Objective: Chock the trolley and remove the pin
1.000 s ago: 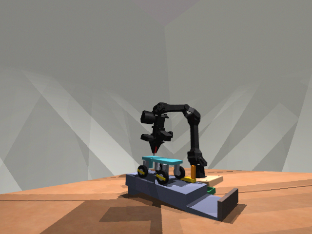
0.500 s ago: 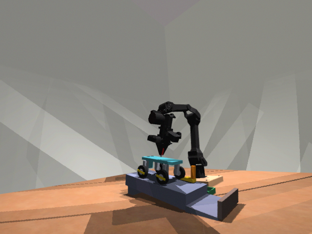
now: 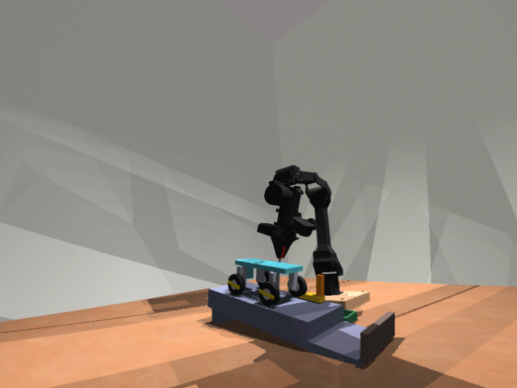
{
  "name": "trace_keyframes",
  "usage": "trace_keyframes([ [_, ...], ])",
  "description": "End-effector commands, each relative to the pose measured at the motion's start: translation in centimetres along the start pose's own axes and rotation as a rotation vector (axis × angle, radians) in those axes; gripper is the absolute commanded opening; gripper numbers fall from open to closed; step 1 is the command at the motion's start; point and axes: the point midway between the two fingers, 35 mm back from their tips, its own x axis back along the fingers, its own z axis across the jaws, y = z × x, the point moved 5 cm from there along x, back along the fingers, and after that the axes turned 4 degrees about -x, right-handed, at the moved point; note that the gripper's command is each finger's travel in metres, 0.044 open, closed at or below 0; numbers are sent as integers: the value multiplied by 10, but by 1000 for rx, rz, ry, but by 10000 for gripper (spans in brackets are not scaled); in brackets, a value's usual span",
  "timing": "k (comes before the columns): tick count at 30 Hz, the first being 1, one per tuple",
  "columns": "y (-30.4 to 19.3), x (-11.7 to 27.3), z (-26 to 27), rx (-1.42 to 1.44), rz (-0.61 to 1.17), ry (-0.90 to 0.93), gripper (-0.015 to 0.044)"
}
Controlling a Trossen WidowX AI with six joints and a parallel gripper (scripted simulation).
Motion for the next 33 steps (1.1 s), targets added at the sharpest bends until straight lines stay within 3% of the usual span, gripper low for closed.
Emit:
trace_keyframes([
  [1, 14, 0, 1, 4, -1, 13, 0],
  [33, 136, 16, 16, 4, -11, 15, 0],
])
